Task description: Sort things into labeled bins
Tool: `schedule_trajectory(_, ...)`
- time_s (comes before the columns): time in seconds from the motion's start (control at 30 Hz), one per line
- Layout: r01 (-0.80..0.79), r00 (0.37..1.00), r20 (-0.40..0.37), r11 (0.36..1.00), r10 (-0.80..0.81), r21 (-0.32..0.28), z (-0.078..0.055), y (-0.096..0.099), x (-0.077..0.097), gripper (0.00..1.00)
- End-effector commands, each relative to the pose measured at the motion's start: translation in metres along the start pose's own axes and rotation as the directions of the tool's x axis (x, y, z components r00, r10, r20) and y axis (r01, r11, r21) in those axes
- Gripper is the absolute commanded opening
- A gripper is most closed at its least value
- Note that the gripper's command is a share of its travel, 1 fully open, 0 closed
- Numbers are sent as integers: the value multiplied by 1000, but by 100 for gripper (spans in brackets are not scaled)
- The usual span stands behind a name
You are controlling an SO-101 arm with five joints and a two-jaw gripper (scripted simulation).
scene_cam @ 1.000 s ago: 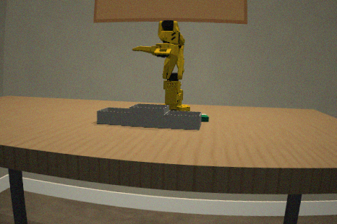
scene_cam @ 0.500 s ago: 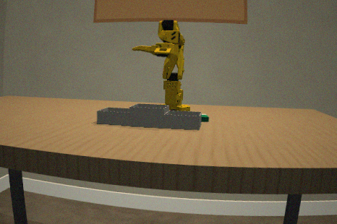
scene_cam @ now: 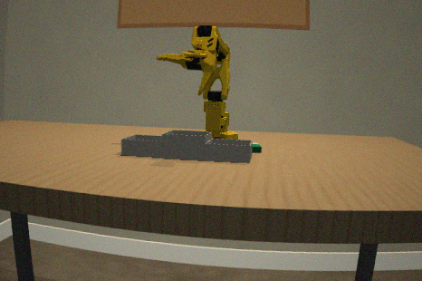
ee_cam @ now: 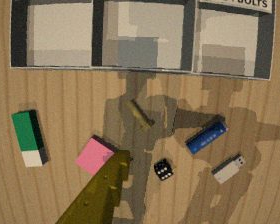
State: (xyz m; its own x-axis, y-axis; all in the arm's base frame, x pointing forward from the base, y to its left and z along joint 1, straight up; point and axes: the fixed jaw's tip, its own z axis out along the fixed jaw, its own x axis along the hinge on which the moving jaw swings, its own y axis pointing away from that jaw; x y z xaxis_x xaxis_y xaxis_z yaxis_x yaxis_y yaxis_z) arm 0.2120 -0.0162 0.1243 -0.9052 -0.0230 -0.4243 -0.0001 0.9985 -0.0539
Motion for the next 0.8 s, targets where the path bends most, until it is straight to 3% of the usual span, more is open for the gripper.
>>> schedule_trajectory(0.0,-3,993,120,999,-1,32,-1,-11,-24,100)
schedule_trajectory(0.2,-2,985,172,999,-7,52,1,-18,-36,100)
schedule_trajectory(0.77,-2,985,175,999,-8,54,1,-18,-37,100)
